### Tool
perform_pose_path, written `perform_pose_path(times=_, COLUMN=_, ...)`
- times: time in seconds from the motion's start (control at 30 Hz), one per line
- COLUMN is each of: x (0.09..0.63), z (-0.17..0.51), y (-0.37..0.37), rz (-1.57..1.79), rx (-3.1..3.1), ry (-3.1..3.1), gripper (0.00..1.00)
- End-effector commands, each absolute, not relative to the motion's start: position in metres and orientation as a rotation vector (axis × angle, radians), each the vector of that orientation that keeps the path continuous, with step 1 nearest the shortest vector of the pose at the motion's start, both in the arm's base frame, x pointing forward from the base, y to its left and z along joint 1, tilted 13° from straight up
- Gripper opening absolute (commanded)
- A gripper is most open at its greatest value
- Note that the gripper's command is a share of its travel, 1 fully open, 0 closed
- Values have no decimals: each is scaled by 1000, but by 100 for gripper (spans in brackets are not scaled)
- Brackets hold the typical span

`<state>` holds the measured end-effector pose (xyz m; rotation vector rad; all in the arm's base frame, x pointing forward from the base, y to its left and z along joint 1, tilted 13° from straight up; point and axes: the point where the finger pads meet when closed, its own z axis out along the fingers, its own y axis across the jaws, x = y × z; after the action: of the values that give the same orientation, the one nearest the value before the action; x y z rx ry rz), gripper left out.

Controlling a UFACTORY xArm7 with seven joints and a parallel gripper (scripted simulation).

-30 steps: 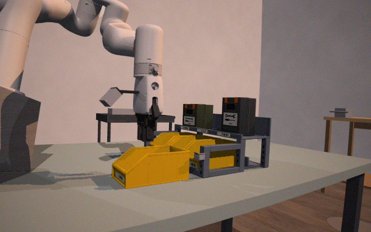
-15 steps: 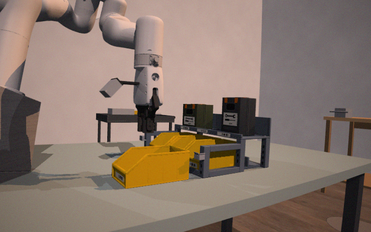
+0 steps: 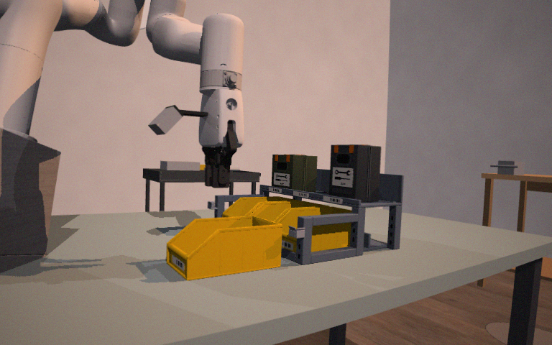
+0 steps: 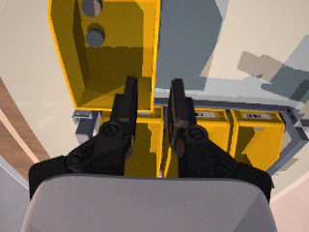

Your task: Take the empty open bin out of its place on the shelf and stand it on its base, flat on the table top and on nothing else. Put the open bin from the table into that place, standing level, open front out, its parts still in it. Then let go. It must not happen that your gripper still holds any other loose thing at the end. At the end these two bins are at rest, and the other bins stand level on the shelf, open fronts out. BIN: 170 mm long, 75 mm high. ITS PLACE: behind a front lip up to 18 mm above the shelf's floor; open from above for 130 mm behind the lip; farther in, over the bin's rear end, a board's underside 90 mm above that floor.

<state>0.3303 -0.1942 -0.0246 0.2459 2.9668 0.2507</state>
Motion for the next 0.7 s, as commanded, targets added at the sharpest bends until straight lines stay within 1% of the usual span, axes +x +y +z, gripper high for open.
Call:
perform_pose_path(times=0.0, x=330, z=-19, y=-196, rz=248, rx=247, ry=2964, gripper=26)
perform_pose_path(times=0.67, x=329, z=-13, y=-197, rz=248, rx=247, ry=2964, gripper=26)
